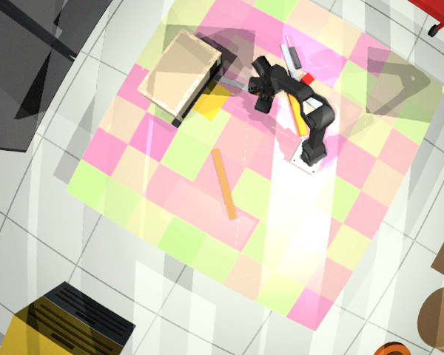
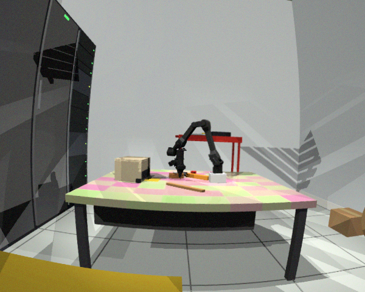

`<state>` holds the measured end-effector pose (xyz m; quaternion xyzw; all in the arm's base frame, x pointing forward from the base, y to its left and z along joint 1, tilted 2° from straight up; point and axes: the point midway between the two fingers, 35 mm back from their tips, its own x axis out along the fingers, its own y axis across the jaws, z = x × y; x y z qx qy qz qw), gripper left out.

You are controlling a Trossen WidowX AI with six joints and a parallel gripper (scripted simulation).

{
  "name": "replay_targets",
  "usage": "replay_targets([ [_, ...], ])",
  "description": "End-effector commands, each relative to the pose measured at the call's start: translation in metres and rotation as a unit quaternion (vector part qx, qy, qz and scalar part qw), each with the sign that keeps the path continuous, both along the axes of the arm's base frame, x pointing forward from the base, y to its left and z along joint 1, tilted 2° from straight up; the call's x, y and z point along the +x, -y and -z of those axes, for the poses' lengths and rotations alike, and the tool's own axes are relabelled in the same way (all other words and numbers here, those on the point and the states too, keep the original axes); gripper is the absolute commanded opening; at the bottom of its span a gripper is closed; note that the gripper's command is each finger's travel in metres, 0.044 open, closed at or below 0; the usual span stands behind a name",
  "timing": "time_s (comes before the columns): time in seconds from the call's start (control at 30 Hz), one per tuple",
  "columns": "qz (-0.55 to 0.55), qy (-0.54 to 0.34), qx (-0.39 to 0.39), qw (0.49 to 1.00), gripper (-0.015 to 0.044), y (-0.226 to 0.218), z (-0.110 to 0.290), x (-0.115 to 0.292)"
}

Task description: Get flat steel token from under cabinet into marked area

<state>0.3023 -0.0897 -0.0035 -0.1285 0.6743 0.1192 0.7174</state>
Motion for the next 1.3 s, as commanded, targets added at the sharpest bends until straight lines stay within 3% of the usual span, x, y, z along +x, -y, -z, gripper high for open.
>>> replay_targets([
  [0.0, 0.0, 0.001, -0.001, 1.0, 0.0, -0.002, -0.001, 0.007],
  [1.27, 0.0, 0.003, 0.0, 1.0, 0.0, -0.018, -0.004, 0.051],
])
